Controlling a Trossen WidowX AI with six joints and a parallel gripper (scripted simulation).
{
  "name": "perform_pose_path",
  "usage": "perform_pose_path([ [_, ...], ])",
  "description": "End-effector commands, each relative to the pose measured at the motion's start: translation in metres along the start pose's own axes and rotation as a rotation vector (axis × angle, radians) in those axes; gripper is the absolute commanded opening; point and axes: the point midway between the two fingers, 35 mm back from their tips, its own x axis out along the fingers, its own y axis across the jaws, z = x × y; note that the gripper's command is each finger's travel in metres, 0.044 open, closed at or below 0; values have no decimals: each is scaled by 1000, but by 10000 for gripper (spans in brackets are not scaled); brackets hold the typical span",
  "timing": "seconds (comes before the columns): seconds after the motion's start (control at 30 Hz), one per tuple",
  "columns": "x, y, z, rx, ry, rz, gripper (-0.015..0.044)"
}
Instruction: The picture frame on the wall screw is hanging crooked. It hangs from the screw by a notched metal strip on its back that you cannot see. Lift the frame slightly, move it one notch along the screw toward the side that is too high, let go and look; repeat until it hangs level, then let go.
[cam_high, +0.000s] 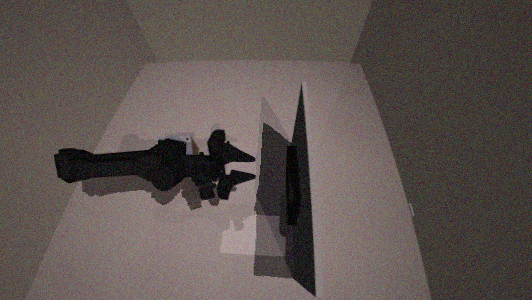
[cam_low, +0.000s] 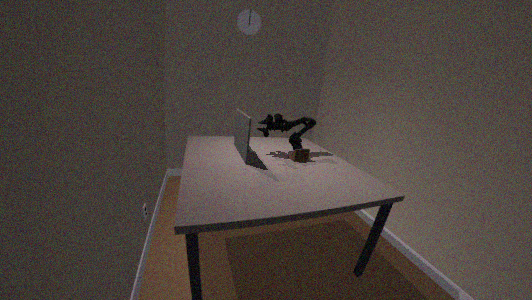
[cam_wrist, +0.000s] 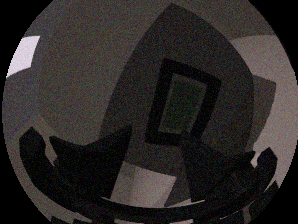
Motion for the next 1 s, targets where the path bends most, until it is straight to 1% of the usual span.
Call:
perform_pose_path([
  [0.0, -8, 21, 9, -13, -12, 12, 260],
  [0.1, -19, 38, 13, -25, -7, 11, 260],
  [0.2, -25, 45, 15, -32, -3, 10, 260],
  [0.27, -21, 43, 13, -23, -3, 22, 260],
  [0.37, -25, 45, 15, -32, -3, 10, 260],
  [0.97, -25, 45, 15, -32, -3, 10, 260],
])
